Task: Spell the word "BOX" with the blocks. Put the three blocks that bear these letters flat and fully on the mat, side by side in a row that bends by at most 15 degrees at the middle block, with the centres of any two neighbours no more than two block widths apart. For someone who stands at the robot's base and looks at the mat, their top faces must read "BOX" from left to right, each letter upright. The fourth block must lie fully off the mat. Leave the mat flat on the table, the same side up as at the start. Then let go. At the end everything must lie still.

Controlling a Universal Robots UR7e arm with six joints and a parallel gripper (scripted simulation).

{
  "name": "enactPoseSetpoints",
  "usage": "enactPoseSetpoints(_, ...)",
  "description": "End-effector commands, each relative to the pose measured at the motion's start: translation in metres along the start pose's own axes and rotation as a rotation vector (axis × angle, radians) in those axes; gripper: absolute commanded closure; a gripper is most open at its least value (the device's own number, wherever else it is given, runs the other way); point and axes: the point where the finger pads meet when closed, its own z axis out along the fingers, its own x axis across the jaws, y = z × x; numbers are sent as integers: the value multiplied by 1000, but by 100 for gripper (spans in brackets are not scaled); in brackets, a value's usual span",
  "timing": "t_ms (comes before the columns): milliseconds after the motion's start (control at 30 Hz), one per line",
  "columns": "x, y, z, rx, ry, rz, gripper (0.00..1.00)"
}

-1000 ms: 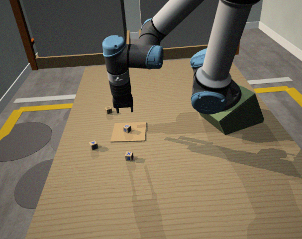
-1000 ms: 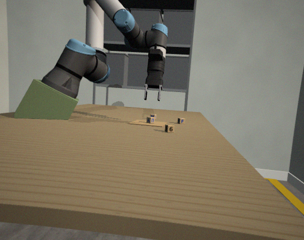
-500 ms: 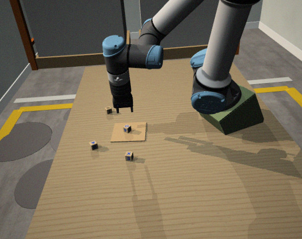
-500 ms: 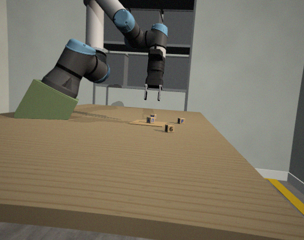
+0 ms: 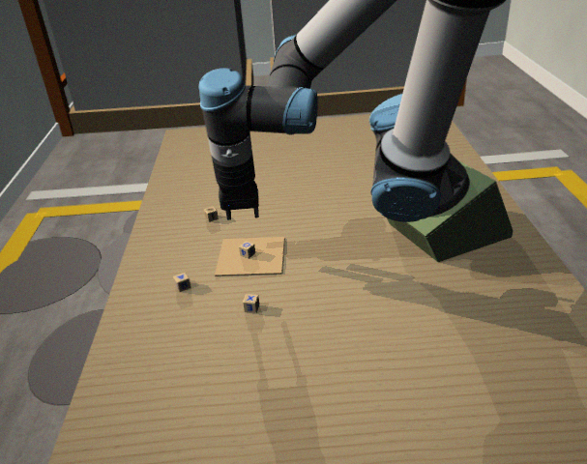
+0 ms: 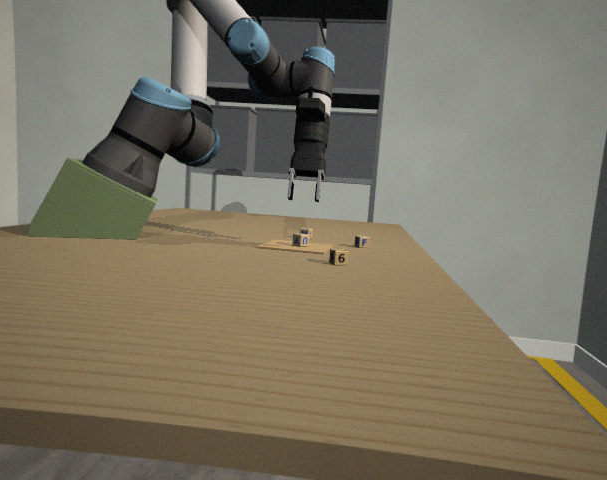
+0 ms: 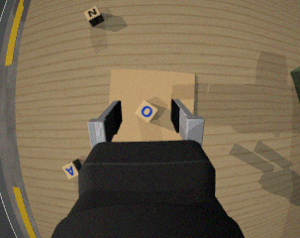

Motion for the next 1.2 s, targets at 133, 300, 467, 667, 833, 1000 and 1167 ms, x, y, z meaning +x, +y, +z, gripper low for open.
enactPoseSetpoints(133, -15, -17, 6, 0, 2, 0, 0)
enactPoseSetpoints(300, -41, -51, 17, -1, 6, -1, 0)
enactPoseSetpoints(467, -67, -100, 33, -2, 6, -1, 0)
enactPoseSetpoints(667, -87, -161, 51, -1, 1, 0, 0)
enactPoseSetpoints(833, -90, -172, 54, 0, -1, 0, 0)
enactPoseSetpoints(1000, -90, -172, 54, 0, -1, 0, 0)
enactPoseSetpoints(1167, -90, -172, 54, 0, -1, 0, 0)
